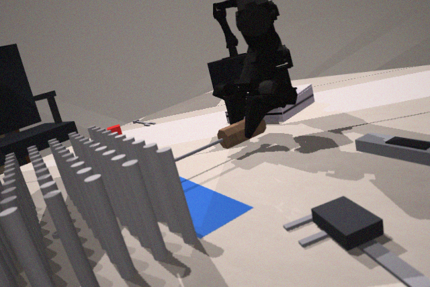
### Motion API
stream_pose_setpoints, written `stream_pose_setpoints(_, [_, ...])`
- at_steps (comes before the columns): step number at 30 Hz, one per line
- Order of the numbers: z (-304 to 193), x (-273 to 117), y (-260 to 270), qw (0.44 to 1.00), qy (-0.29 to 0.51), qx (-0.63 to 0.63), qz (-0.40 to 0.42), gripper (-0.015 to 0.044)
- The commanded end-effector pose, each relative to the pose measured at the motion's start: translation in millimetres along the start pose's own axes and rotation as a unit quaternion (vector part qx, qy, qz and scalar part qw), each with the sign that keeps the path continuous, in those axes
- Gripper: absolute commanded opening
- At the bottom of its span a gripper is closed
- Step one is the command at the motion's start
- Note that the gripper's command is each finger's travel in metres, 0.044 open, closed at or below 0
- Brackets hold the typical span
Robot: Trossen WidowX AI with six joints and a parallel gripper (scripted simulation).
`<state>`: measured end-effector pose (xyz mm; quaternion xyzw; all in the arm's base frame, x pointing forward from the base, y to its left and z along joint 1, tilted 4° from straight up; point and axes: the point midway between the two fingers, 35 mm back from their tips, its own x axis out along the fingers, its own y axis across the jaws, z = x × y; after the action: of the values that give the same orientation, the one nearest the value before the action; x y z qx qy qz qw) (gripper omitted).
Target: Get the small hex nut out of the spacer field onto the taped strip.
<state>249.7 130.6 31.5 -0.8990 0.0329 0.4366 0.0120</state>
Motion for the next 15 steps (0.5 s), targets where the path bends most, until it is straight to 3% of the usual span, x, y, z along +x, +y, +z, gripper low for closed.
stream_pose_setpoints(1, [-5.3,1.3,-2.4,1.0,0.003,0.0,-0.002,0.0])
stream_pose_setpoints(15, [-14.9,7.1,-2.6,1.0,0.003,0.0,-0.002,0.0])
